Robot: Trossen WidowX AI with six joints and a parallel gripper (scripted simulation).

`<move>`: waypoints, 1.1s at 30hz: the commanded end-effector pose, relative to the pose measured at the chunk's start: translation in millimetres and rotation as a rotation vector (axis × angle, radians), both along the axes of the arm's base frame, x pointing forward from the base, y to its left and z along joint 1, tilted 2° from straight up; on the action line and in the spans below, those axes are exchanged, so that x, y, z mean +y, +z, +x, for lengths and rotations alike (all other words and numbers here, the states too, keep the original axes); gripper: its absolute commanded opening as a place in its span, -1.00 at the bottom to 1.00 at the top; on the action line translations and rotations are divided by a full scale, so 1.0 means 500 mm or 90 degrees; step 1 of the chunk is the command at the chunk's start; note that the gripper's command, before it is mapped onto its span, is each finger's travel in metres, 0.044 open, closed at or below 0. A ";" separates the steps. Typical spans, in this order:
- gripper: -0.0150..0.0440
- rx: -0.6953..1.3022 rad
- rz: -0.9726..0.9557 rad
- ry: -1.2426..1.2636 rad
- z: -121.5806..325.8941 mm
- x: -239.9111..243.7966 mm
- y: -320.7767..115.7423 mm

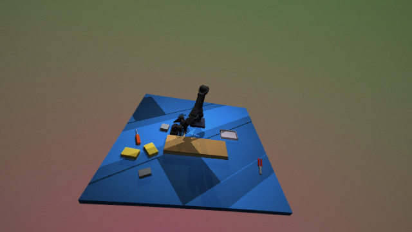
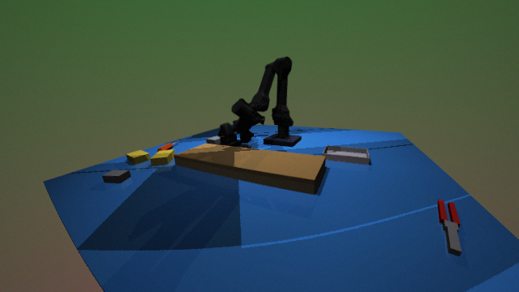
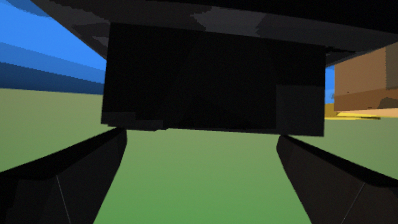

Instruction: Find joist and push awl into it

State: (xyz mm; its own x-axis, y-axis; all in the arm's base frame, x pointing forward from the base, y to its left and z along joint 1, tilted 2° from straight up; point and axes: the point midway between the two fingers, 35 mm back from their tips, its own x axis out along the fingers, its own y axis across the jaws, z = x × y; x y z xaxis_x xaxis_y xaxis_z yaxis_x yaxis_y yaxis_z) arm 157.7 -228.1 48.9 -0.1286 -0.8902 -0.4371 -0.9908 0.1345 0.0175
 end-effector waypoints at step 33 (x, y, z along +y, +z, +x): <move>1.00 -0.217 0.145 -0.117 0.020 -0.008 0.105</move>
State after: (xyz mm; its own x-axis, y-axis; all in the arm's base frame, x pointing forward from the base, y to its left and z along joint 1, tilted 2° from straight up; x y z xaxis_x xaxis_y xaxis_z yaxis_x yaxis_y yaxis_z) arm 166.1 -226.5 108.6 -0.1046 -0.8113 -0.5752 -0.9594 0.2347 -0.1565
